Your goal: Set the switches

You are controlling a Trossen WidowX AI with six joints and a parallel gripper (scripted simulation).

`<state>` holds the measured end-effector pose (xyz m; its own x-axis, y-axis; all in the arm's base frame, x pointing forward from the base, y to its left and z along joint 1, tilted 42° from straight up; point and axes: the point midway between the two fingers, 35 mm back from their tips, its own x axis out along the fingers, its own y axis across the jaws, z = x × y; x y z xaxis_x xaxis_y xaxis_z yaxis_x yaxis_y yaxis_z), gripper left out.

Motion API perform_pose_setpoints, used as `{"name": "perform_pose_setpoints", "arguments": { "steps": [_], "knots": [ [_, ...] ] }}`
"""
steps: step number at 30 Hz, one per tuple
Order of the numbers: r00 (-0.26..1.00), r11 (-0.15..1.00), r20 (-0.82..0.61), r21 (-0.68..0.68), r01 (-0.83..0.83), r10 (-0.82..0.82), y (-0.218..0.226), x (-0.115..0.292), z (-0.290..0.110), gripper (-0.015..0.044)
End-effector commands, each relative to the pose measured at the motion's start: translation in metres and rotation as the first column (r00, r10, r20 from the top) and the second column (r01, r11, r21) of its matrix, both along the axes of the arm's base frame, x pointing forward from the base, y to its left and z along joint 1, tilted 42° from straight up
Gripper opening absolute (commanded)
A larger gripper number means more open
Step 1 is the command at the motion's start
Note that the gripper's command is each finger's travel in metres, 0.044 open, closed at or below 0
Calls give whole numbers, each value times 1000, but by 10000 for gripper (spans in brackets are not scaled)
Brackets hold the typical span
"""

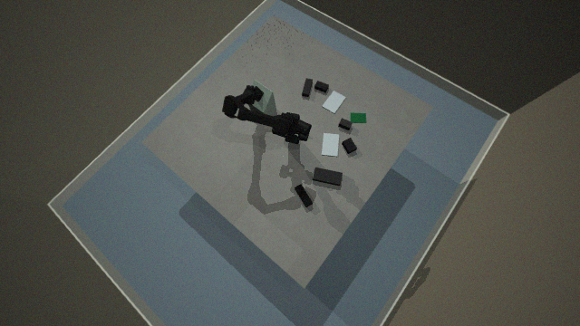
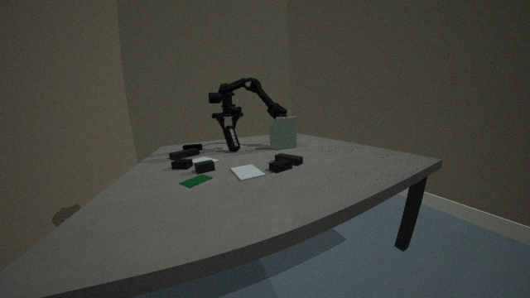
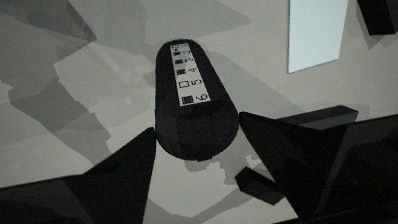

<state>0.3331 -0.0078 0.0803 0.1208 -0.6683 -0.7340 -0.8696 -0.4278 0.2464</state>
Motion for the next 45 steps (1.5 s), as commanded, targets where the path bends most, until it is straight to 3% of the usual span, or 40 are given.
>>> {"name": "perform_pose_setpoints", "arguments": {
  "steps": [1,45],
  "knots": [
    [1000,1000,-10,7,4,-3,3,-4,-5,338],
    [1000,1000,-11,8,4,-3,26,-21,-26,338]
  ]
}}
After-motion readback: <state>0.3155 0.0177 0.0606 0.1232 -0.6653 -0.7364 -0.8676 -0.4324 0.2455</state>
